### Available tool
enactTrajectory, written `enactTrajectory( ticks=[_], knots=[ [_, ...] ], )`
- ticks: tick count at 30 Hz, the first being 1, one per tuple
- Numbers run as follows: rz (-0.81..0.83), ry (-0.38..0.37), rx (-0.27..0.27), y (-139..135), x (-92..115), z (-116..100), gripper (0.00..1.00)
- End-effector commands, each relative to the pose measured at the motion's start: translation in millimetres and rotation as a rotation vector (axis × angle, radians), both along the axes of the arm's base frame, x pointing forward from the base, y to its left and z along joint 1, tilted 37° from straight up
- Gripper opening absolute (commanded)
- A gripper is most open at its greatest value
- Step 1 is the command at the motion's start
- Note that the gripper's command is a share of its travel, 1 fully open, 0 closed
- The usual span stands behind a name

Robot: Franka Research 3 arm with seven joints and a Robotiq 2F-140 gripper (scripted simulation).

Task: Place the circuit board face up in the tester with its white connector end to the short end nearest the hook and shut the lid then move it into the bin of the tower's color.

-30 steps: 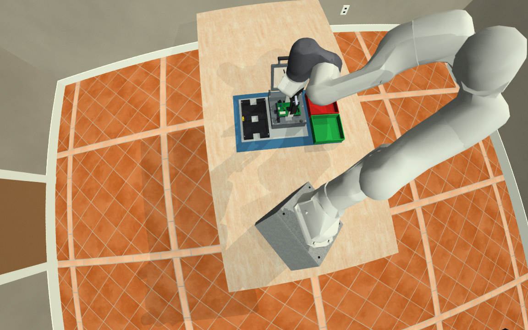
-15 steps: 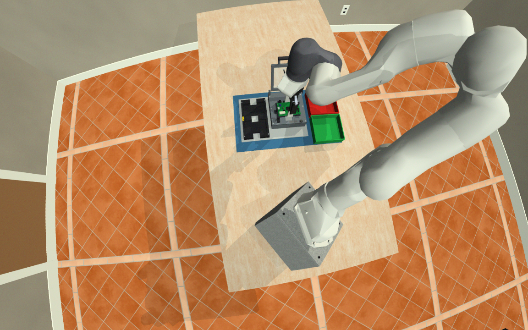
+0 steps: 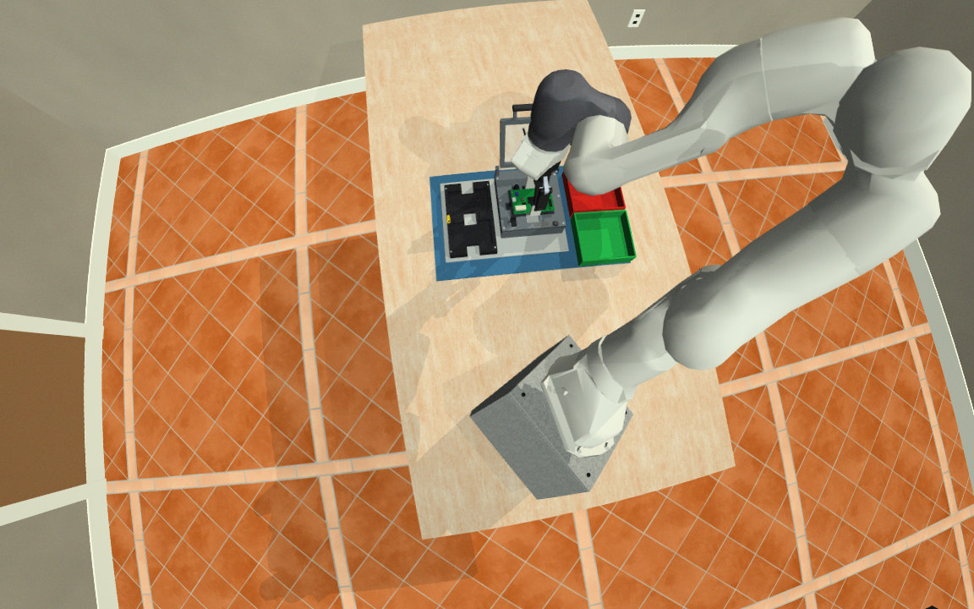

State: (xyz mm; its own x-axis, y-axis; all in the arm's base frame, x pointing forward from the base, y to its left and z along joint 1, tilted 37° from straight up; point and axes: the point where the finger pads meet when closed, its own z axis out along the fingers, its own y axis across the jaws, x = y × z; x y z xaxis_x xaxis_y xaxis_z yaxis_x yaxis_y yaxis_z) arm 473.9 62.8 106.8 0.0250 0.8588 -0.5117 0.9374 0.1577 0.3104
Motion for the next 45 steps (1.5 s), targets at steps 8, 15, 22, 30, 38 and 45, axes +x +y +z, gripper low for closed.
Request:
enactTrajectory(
  ticks=[8,15,22,30,38,45],
  knots=[
    [-0.004,-0.005,0.003,-0.4,1.8,0.6,0.46],
    [-0.016,-0.012,0.008,-0.4,1.8,0.6,0.46],
    [-0.017,-0.013,0.009,-0.4,1.8,0.6,0.46],
    [-0.017,-0.013,0.009,-0.2,2.0,0.6,0.46],
    [-0.017,-0.013,0.009,0.2,2.4,0.7,0.46],
    [-0.017,-0.013,0.009,0.7,3.1,0.9,0.46]
  ],
)
